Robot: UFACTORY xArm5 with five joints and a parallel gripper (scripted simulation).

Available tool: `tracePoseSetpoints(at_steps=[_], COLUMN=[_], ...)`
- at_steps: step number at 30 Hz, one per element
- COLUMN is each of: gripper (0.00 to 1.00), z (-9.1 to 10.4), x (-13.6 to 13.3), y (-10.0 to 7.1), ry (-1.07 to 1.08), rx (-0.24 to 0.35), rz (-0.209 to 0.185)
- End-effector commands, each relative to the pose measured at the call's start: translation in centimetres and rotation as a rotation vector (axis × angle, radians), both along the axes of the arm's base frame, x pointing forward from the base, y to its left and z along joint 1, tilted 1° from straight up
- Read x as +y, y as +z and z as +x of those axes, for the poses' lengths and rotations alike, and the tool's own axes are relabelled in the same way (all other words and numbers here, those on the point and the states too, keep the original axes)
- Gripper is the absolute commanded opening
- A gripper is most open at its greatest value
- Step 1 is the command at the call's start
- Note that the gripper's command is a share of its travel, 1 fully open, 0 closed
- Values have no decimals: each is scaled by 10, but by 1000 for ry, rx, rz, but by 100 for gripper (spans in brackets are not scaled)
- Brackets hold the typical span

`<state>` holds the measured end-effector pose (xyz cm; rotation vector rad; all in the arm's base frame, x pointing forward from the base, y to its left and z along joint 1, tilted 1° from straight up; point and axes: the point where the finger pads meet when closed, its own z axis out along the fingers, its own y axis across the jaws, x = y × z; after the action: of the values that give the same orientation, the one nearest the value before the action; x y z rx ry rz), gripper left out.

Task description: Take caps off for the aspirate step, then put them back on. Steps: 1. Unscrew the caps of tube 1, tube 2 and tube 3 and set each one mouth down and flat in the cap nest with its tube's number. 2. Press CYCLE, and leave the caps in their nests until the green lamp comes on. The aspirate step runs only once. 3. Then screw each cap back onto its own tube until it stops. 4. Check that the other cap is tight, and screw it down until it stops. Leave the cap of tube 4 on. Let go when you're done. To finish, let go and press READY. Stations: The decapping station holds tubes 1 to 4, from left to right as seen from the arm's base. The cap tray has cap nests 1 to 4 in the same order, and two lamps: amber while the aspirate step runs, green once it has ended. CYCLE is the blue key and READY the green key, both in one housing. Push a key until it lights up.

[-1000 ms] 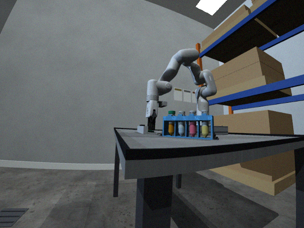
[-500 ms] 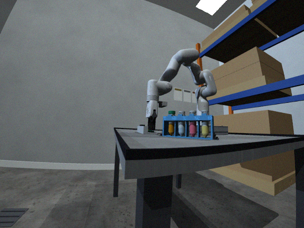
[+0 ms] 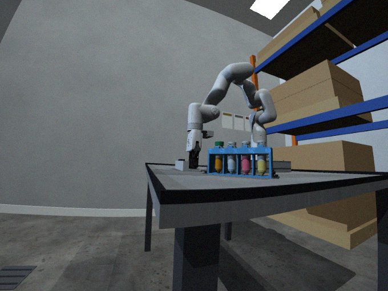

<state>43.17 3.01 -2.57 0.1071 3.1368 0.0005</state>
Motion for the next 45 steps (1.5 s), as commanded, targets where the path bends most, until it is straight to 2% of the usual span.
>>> tracePoseSetpoints(at_steps=[1,11,12,26,32,34,45], gripper=[46,46,0,0,0,0,0], z=[1,1,1,1,1,1,1], x=[0,0,0,0,0,0,-1], y=[-1,-3,-3,-3,27,27,82], ry=[0,0,0,0,0,0,0], rx=[-2,-2,-2,-2,-2,-2,-3], rz=[17,17,17,17,17,17,17])
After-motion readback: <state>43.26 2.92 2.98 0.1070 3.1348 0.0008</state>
